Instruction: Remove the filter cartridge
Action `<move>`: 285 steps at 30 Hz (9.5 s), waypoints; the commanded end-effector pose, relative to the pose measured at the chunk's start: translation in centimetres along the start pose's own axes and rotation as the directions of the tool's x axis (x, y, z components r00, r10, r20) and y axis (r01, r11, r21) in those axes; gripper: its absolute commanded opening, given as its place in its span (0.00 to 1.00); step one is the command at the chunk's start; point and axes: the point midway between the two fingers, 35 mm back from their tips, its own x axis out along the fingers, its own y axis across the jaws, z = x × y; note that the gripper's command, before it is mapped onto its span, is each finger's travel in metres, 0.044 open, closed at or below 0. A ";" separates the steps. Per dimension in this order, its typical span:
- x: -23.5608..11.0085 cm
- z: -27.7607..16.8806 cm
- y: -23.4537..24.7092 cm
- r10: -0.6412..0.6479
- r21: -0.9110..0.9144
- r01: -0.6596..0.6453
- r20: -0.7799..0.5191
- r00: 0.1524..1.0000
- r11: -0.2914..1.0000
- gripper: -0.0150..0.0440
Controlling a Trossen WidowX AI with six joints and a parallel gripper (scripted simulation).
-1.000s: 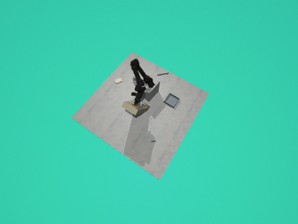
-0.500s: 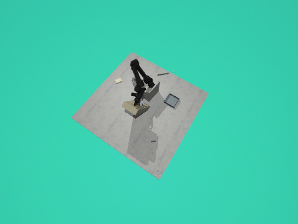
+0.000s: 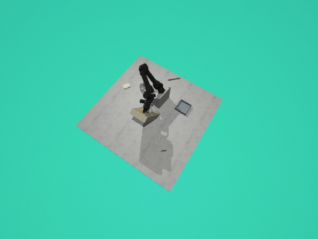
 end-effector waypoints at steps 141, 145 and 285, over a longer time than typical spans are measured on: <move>-6.0 -2.9 -6.8 -0.011 -0.997 -0.009 -0.008 1.000 -0.077 0.44; -6.0 -2.9 -6.8 -0.011 -0.997 -0.009 -0.008 1.000 -0.077 0.44; -10.0 -8.1 1.3 -0.386 -0.924 -0.009 -0.169 0.907 0.383 0.25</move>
